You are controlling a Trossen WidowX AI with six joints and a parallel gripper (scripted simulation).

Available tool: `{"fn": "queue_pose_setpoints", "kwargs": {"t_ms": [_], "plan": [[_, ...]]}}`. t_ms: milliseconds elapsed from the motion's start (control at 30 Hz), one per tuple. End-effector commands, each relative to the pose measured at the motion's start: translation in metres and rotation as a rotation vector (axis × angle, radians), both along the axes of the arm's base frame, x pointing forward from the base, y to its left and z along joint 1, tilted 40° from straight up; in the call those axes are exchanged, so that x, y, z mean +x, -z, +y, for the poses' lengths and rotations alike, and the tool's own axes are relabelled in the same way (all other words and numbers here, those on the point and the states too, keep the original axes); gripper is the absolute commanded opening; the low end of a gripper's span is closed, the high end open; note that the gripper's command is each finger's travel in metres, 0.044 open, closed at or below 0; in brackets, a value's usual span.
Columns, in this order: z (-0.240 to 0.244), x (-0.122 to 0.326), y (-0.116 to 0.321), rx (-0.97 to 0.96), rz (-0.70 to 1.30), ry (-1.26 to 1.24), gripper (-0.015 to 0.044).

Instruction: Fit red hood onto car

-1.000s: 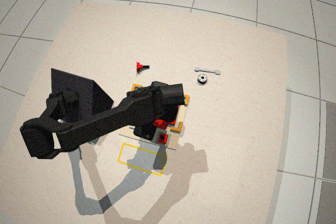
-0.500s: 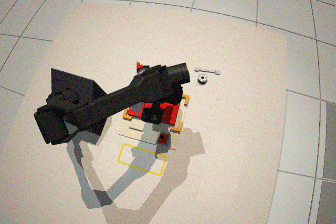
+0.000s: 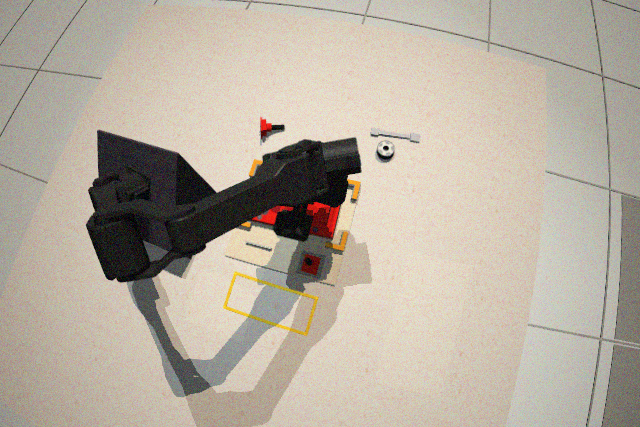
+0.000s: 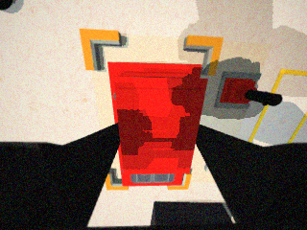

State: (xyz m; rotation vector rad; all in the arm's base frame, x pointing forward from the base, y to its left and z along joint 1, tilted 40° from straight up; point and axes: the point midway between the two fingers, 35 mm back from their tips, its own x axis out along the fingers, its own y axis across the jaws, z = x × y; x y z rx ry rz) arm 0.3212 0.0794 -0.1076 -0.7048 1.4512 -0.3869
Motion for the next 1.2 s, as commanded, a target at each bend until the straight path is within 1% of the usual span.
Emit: {"fn": "queue_pose_setpoints", "kwargs": {"t_ms": [0,1167], "plan": [[-0.0008,0.0009,0.0031,-0.002,-0.003,-0.009,0.0],[-0.0048,0.0022,0.0107,-0.002,-0.003,-0.01,0.0]]}}
